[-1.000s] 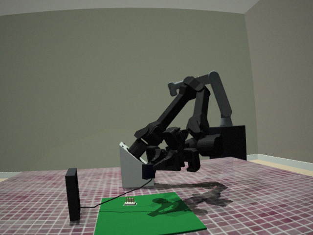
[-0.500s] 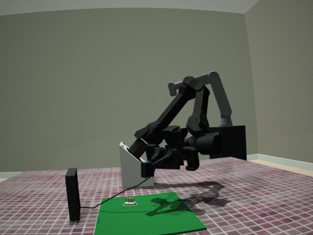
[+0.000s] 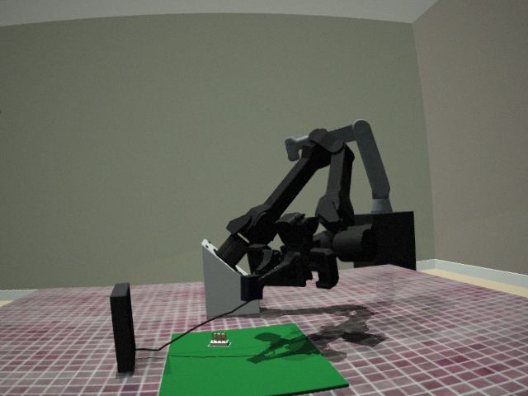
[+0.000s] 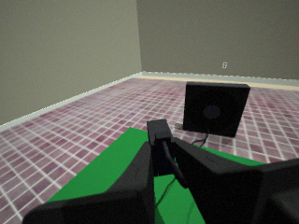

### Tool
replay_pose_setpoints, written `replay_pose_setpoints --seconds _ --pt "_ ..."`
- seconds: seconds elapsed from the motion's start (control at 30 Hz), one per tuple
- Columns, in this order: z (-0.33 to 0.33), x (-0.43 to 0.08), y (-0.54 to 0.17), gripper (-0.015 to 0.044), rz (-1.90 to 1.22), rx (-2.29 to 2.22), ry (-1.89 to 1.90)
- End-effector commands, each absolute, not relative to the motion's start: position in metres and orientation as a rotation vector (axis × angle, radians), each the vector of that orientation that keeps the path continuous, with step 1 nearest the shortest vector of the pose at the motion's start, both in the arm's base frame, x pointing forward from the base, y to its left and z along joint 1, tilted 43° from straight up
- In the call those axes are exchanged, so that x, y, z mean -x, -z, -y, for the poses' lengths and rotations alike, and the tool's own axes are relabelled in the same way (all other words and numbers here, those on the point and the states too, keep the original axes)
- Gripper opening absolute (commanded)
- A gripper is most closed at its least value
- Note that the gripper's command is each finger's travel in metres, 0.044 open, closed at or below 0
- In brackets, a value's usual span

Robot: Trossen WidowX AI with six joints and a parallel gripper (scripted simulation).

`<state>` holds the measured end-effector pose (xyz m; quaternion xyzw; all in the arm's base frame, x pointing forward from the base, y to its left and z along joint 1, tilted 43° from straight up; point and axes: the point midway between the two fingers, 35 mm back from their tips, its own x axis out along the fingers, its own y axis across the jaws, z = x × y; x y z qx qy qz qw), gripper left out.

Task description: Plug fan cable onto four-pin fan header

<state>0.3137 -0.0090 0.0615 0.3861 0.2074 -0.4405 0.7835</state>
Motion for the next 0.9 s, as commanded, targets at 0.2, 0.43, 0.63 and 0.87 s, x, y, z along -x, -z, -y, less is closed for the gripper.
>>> replay_pose_setpoints --seconds 0.2,0.43,0.63,0.87 --pt "0.001 -0.315 -0.058 0.0 -0.446 -0.827 0.96" --pt "-0.005 -0.315 -0.056 0.0 -0.446 -0.828 0.96" --pt "-0.009 -0.315 -0.052 0.0 -0.446 -0.828 0.96" --pt "-0.013 -0.316 -0.048 0.0 -0.447 -0.828 0.96"
